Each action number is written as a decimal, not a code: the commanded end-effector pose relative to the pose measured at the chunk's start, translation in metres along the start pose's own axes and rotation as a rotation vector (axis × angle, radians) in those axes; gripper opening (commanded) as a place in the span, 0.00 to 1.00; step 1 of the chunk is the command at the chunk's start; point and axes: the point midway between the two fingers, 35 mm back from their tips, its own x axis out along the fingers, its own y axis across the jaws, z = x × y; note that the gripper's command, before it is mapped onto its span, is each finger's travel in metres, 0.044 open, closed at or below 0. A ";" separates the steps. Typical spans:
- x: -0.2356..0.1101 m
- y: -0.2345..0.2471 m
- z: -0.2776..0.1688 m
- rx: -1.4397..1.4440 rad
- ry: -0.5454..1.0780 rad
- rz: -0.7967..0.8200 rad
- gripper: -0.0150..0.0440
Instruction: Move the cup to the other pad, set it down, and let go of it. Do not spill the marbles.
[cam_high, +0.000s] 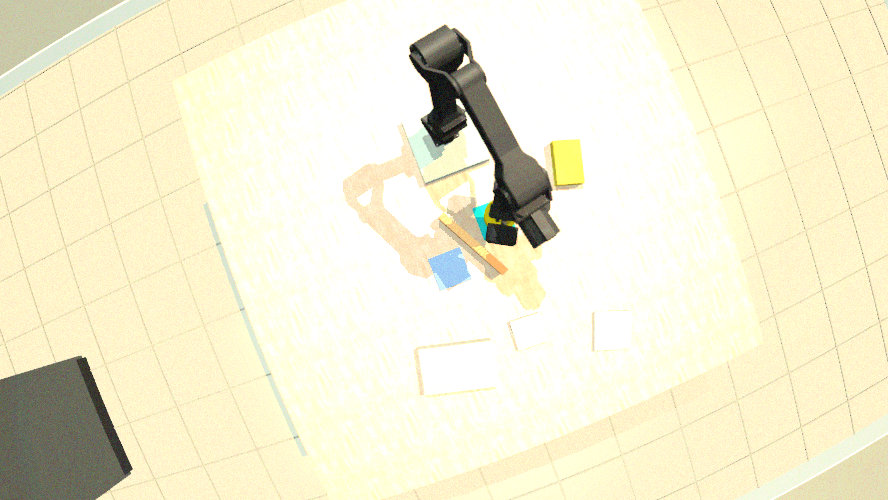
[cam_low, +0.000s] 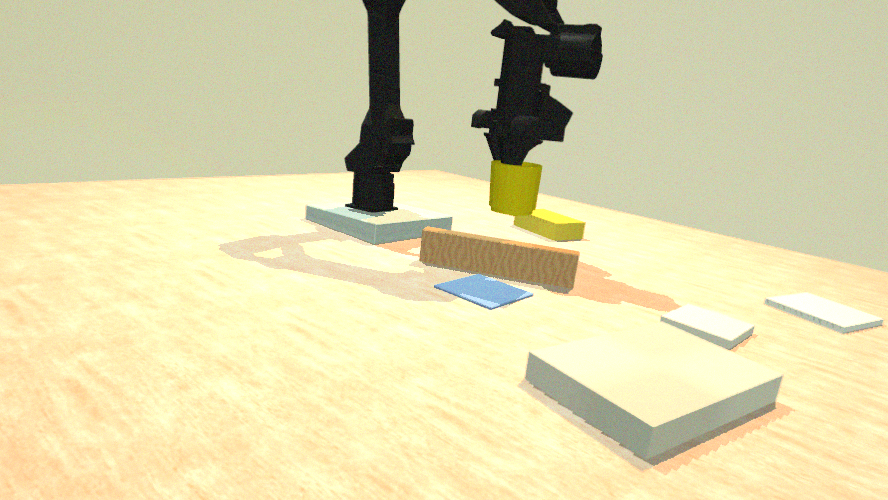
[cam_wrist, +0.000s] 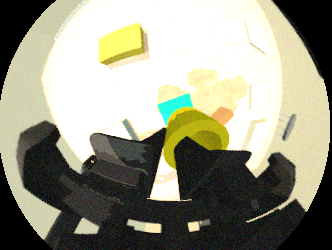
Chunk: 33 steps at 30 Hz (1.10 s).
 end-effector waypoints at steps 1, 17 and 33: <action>0.006 0.001 0.000 0.005 0.000 0.005 0.25; 0.025 0.001 0.001 0.005 0.000 0.005 0.25; 0.045 0.002 0.001 0.005 0.000 0.005 0.25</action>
